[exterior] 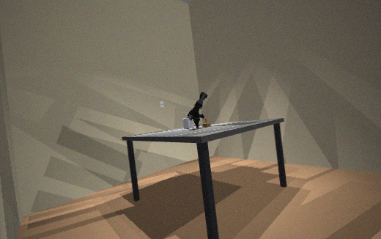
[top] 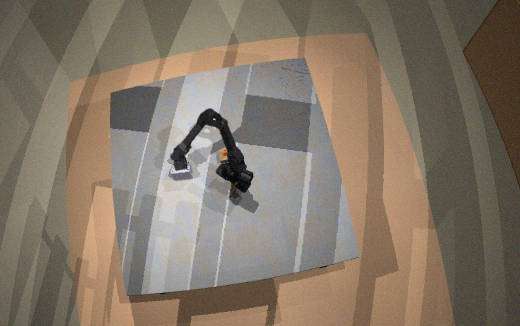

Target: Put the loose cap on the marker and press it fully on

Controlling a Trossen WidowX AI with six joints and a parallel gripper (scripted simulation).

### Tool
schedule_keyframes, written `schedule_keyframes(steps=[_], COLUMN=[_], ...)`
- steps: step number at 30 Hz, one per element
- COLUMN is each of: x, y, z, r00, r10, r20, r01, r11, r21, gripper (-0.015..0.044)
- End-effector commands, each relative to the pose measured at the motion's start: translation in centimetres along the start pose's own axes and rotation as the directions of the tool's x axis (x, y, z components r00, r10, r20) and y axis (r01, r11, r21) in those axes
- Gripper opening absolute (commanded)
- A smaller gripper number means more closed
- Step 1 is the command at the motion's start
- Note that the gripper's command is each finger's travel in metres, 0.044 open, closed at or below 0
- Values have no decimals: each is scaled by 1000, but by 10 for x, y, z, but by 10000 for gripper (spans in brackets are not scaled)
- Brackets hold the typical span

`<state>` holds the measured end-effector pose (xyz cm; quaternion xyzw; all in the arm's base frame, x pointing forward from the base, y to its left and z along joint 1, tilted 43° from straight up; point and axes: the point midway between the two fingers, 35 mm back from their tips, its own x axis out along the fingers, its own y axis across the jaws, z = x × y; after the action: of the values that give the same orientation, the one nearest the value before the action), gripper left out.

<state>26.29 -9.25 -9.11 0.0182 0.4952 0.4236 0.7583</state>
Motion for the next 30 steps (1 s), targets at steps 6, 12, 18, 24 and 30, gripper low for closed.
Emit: schedule_keyframes(steps=[6, 12, 18, 24, 30], x=[2, 2, -12, -31, -51], y=[1, 1, -1, -1, -1], z=[0, 1, 0, 0, -1], r00=[1000, 1000, 1000, 1000, 1000], r10=[2, 2, 1, 0, 0], r20=[4, 4, 3, 2, 2], r01=[-2, -2, -1, 0, 0], r11=[1000, 1000, 1000, 1000, 1000], r21=[5, 5, 5, 5, 5], gripper=[118, 78, 0, 0, 0])
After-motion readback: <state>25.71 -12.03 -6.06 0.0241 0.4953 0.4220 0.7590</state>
